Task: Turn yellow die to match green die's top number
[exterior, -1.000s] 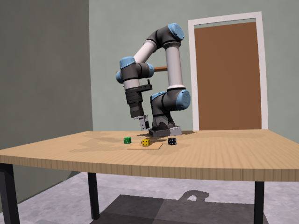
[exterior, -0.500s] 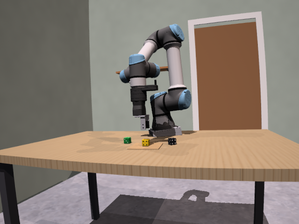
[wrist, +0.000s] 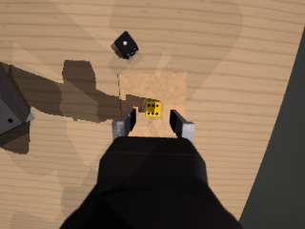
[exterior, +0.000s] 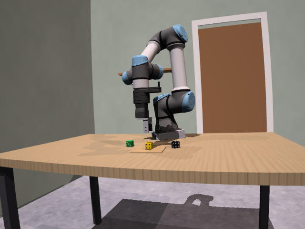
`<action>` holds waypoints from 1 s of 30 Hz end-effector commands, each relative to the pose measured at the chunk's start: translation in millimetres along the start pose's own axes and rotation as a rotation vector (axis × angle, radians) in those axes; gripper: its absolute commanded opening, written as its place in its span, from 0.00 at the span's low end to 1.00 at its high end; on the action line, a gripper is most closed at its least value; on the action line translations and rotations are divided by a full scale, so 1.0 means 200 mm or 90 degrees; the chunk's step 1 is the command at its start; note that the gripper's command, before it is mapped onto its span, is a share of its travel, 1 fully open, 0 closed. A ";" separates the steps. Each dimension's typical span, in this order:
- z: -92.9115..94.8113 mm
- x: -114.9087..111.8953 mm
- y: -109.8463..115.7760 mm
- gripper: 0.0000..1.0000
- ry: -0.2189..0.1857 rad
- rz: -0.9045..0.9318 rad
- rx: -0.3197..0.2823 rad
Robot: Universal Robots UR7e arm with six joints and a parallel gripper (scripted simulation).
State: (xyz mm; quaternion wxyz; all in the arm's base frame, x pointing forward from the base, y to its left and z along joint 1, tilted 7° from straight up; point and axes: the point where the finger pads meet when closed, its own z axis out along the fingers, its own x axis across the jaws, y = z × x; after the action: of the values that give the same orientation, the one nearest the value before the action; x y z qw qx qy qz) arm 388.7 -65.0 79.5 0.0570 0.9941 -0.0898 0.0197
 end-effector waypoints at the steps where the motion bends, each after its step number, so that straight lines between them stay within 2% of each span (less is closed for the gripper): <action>1: 0.00 0.00 0.00 1.00 0.001 0.000 0.000; 8: -0.08 0.00 0.00 1.00 0.001 0.000 0.000; 16: -0.30 0.00 0.00 1.00 0.001 0.000 0.000; 18: -0.30 0.00 0.00 1.00 0.001 0.000 0.000; 24: -0.45 0.00 0.00 1.00 0.001 0.000 0.000; 30: -0.50 0.00 0.00 1.00 0.001 0.000 0.000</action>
State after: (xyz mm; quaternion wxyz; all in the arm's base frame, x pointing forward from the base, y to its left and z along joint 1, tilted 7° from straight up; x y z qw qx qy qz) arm 386.7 -54.3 172.3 0.0577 0.9941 -0.0897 0.0214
